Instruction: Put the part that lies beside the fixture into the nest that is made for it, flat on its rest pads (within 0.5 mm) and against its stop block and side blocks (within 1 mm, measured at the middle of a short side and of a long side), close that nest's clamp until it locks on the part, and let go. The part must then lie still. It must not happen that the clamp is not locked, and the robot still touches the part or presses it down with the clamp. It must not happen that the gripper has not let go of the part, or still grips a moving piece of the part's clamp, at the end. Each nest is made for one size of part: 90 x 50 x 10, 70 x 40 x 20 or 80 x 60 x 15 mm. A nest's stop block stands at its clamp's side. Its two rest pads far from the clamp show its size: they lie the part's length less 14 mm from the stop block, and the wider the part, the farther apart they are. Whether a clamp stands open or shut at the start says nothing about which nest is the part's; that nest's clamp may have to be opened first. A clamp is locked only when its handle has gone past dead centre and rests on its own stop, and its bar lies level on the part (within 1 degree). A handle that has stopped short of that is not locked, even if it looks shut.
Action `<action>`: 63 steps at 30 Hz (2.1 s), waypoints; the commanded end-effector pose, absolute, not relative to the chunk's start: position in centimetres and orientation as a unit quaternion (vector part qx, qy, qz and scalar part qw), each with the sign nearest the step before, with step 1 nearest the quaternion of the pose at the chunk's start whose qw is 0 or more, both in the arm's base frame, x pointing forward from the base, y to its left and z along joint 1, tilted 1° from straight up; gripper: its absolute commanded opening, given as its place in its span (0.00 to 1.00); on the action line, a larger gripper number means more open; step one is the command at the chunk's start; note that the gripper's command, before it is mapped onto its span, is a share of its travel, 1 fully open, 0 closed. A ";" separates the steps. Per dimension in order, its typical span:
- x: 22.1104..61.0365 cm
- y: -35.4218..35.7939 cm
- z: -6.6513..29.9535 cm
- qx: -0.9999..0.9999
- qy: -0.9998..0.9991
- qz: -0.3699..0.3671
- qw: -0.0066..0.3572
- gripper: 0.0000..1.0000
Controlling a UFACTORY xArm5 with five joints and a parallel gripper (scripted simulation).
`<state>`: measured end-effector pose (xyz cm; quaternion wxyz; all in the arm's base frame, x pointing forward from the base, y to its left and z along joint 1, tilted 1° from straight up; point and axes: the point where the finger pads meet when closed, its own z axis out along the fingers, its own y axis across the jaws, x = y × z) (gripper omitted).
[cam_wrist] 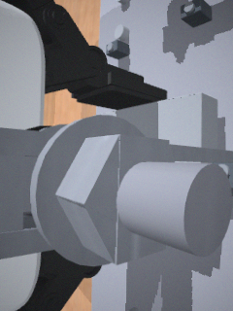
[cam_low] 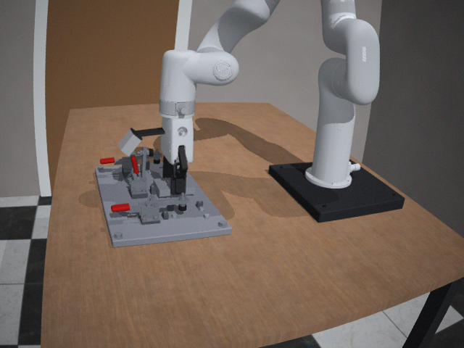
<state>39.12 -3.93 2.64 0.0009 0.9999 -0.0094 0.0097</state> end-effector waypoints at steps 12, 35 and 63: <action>39.3 -4.0 2.7 1.000 -0.009 0.011 0.001 0.00; 39.5 -4.2 2.7 1.000 -0.009 0.011 0.001 0.00; 39.5 -4.2 2.7 1.000 -0.009 0.011 0.001 1.00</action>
